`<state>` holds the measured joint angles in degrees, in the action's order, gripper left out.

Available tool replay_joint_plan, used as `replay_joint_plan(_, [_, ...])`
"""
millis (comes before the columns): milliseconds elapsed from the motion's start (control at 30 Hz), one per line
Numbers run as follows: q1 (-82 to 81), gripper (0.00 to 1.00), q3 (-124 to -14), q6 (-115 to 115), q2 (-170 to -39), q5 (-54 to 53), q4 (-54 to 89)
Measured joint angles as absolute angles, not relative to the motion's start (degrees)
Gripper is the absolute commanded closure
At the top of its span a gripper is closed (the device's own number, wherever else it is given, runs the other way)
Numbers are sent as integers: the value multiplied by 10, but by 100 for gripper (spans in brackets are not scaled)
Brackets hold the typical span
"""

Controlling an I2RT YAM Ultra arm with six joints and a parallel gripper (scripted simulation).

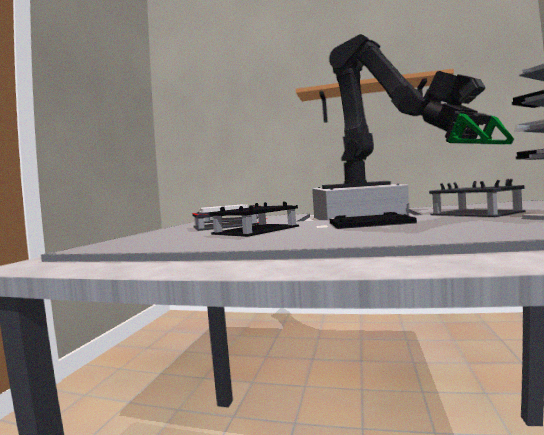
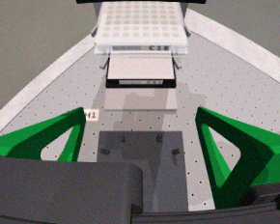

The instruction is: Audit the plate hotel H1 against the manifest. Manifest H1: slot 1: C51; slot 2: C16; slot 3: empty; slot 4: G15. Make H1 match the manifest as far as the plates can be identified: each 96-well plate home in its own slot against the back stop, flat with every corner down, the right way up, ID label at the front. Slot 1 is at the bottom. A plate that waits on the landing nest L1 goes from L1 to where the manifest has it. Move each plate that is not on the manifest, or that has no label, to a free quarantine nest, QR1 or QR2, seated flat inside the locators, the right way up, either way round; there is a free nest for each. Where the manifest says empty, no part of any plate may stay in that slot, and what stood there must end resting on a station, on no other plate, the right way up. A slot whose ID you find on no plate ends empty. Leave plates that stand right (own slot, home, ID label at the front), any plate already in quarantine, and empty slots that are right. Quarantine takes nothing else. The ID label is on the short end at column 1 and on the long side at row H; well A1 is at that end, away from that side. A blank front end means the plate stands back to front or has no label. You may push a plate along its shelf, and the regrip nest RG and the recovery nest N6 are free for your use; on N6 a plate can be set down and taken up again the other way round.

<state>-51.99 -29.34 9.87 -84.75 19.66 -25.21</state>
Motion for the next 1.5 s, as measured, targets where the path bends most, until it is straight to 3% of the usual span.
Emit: replay_joint_plan(1500, [-551,0,-221,113,-796,221,-258])
